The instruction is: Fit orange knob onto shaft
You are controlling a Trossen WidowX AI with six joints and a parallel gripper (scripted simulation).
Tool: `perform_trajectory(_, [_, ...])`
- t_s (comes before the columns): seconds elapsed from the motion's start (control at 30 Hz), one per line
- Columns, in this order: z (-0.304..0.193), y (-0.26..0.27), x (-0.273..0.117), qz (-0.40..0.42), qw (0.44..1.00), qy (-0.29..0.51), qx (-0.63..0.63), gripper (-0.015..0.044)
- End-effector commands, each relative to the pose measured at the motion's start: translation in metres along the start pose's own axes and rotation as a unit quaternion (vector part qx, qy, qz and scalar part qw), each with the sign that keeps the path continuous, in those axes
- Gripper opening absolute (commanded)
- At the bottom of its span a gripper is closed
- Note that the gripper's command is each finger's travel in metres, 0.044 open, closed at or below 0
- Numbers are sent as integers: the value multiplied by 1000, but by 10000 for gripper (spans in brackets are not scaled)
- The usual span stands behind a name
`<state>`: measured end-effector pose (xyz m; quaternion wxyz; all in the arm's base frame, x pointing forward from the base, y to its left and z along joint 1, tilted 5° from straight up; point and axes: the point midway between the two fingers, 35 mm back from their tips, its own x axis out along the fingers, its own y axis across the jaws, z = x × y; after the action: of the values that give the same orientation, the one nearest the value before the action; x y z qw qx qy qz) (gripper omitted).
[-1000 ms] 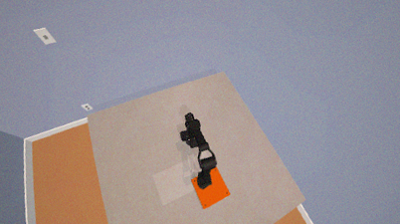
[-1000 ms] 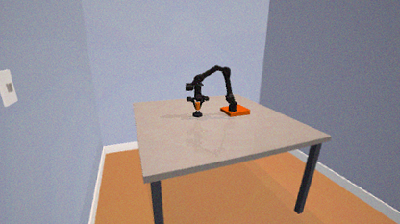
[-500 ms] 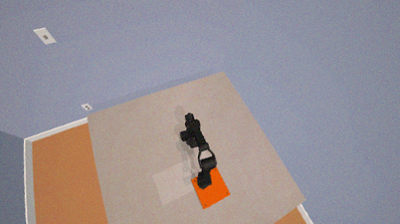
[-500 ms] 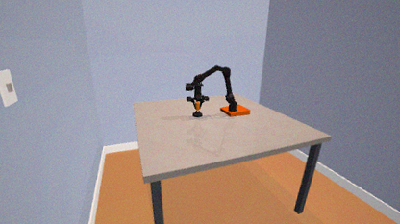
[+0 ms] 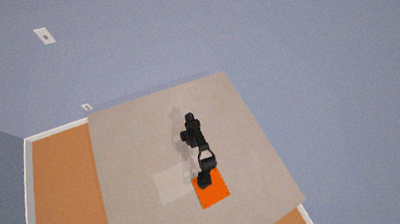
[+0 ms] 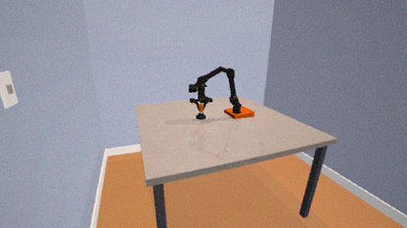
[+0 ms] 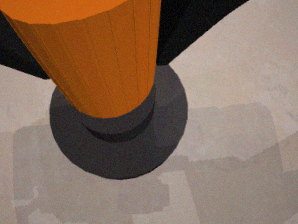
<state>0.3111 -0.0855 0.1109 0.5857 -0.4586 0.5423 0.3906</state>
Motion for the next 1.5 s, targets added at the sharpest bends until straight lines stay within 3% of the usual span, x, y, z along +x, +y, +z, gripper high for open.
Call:
perform_trajectory(0.0, [0, -1, -2, -2, 999, -1, -35, 0])
perform_trajectory(0.13, [0, -2, 1, -2, 995, -1, -96, 0])
perform_trajectory(1.2, [0, -1, -2, -2, 995, -1, -96, 0])
perform_trajectory(1.47, [0, -3, 0, -2, 980, 0, -200, 0])
